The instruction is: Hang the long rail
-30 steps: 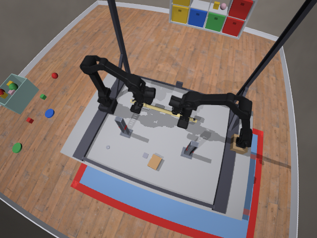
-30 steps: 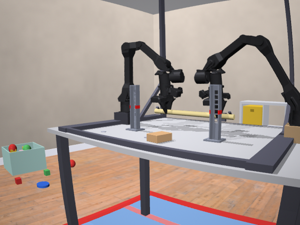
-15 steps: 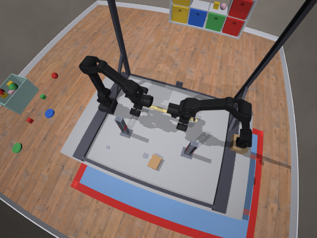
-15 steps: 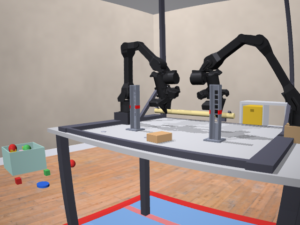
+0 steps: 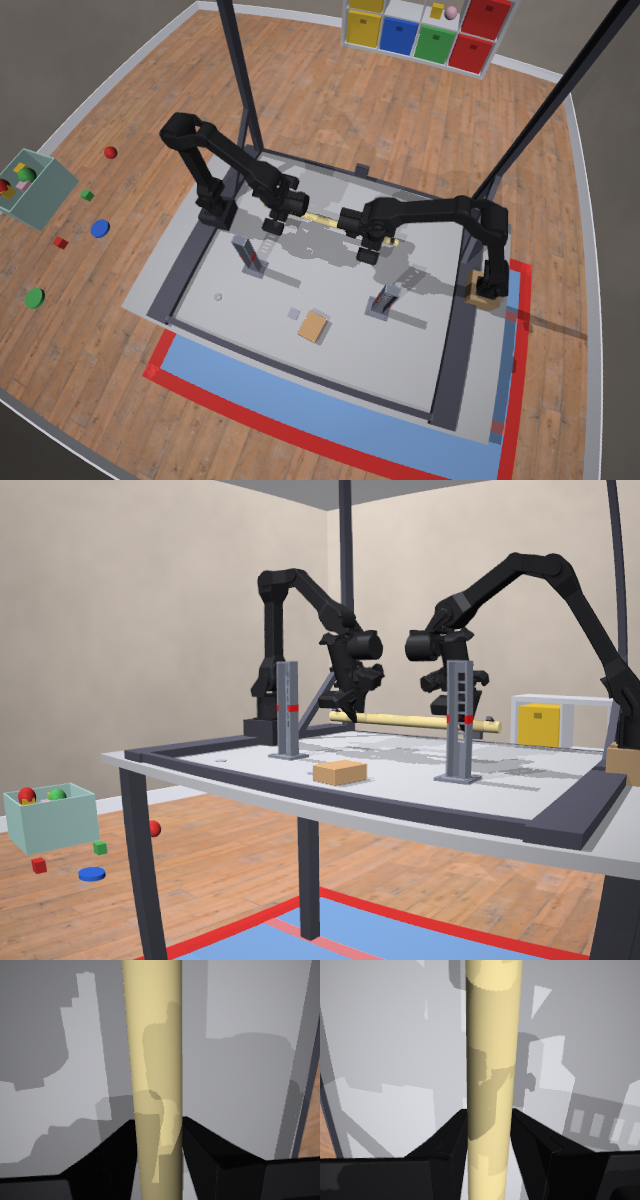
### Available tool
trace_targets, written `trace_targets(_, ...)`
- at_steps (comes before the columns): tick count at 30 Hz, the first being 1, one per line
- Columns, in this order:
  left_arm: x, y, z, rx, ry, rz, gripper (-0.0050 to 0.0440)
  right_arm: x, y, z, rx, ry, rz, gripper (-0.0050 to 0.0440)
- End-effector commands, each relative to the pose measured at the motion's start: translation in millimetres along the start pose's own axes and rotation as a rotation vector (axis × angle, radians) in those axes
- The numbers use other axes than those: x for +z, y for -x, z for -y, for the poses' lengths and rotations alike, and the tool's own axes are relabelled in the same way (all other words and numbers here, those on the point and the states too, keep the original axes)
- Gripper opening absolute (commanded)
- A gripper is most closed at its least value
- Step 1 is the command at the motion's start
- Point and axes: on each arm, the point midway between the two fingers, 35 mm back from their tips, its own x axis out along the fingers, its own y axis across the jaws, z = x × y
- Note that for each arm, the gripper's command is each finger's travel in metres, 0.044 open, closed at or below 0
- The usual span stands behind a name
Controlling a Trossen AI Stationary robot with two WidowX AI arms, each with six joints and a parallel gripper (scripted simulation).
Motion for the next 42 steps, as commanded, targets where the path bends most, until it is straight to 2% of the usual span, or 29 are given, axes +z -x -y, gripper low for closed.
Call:
trace_targets(1,3.4,5.5,2.1,-0.005,-0.015,0.031,-0.005,0.9,-3.1,1.2,0.006,0.005,0.008,-0.005)
trace_targets(5,3.6,1.1,0.5,-0.005,-0.015,0.031,-0.005,0.8,-7.5,2.9,0.006,0.005,0.008,-0.005)
trace_targets(18,5.6,-42.8,-16.6,-0.005,-0.015,0.03,-0.005,0.1,-56.1,21.1,0.006,0.005,0.008,-0.005)
trace_targets(38,5.9,-49.9,-19.3,-0.005,-0.015,0.03,-0.005,0.0,-59.0,22.2,0.006,0.005,0.007,-0.005)
trace_targets(39,5.9,-49.9,-19.3,-0.005,-0.015,0.03,-0.005,0.0,-59.0,22.2,0.006,0.005,0.007,0.0024)
trace_targets(42,5.9,-49.9,-19.3,-0.005,-0.015,0.03,-0.005,0.0,-59.0,22.2,0.006,0.005,0.007,0.0096)
